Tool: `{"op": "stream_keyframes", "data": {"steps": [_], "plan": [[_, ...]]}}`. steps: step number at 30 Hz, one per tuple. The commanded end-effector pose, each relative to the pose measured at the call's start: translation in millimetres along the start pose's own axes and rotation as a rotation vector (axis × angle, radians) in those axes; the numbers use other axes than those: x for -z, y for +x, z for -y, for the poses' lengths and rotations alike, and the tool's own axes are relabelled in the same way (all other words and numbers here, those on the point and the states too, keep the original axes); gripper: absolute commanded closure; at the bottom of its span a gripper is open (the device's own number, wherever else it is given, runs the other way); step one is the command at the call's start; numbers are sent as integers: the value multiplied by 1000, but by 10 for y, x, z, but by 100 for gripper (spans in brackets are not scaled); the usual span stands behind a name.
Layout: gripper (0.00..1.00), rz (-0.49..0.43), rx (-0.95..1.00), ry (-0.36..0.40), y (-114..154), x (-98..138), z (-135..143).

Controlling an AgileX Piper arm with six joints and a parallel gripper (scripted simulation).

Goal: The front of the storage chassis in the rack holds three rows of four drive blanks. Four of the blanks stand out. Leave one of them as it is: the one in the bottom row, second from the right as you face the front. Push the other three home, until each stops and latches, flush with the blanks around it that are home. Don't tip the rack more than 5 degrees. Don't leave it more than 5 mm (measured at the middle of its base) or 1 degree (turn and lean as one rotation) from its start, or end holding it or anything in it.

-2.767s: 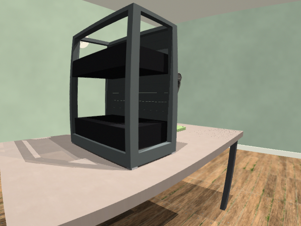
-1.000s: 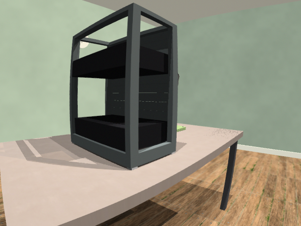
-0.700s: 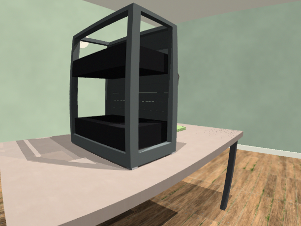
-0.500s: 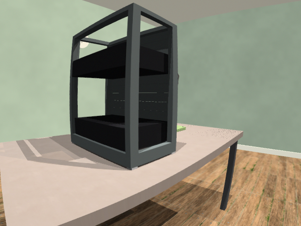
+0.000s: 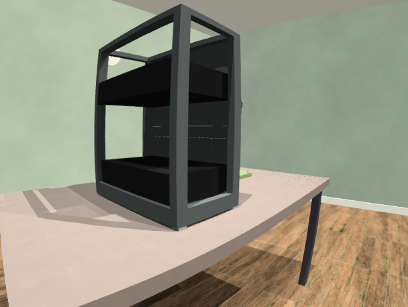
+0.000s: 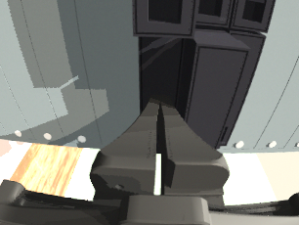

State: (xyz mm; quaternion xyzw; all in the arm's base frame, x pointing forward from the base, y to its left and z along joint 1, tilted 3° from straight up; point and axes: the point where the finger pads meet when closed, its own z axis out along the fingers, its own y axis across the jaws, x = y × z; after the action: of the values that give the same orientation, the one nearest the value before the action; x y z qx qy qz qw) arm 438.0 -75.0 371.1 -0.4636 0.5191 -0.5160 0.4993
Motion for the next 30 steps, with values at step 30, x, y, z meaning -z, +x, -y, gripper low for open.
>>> {"op": "stream_keyframes", "data": {"steps": [30], "plan": [[100, 0, -1, -4, 3, -70, -26]]}}
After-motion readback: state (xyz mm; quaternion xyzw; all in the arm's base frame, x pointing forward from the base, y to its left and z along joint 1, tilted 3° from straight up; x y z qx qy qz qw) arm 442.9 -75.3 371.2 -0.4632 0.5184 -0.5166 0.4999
